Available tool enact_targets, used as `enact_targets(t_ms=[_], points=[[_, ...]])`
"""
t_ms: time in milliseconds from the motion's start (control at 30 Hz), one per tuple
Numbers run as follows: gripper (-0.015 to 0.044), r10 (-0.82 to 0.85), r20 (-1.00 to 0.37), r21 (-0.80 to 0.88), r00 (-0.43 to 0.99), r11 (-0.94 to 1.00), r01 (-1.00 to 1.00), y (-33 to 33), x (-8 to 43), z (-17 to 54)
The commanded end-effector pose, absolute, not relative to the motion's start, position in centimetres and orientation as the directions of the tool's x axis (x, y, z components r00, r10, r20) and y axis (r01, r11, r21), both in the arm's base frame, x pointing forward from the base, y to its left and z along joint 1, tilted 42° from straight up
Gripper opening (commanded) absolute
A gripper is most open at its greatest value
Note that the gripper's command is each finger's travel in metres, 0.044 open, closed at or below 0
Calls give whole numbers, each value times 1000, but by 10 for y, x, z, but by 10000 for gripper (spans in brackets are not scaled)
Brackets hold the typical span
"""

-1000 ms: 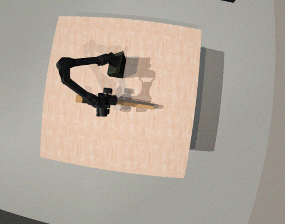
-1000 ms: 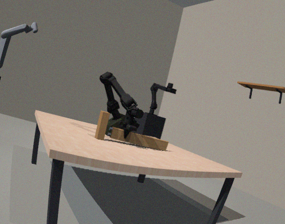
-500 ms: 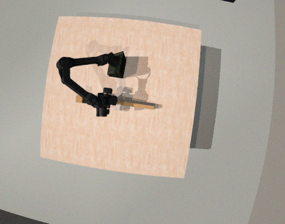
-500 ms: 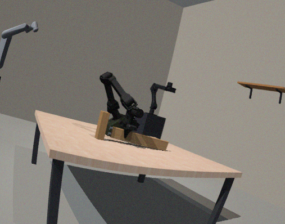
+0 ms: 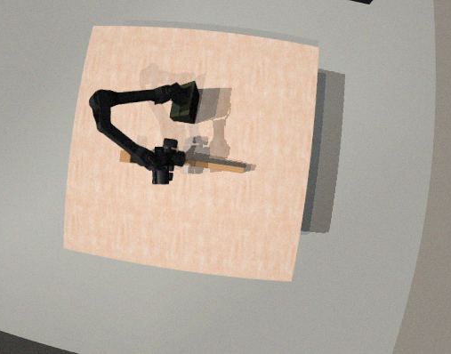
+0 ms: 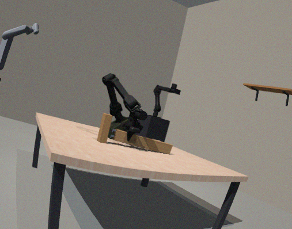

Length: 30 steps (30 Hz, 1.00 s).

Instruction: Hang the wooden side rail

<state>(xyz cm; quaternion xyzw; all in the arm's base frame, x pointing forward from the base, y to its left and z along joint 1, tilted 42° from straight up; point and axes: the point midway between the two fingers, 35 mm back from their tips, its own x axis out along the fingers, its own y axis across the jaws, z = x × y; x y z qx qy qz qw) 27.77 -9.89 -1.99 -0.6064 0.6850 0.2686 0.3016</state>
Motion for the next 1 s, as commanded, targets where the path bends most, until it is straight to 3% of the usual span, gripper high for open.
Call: enact_targets(t_ms=[0,967], points=[[0,-667,-742,-24,-59,115,-993,-95,283,-15],[0,-667,-742,-24,-59,115,-993,-97,285,-14]])
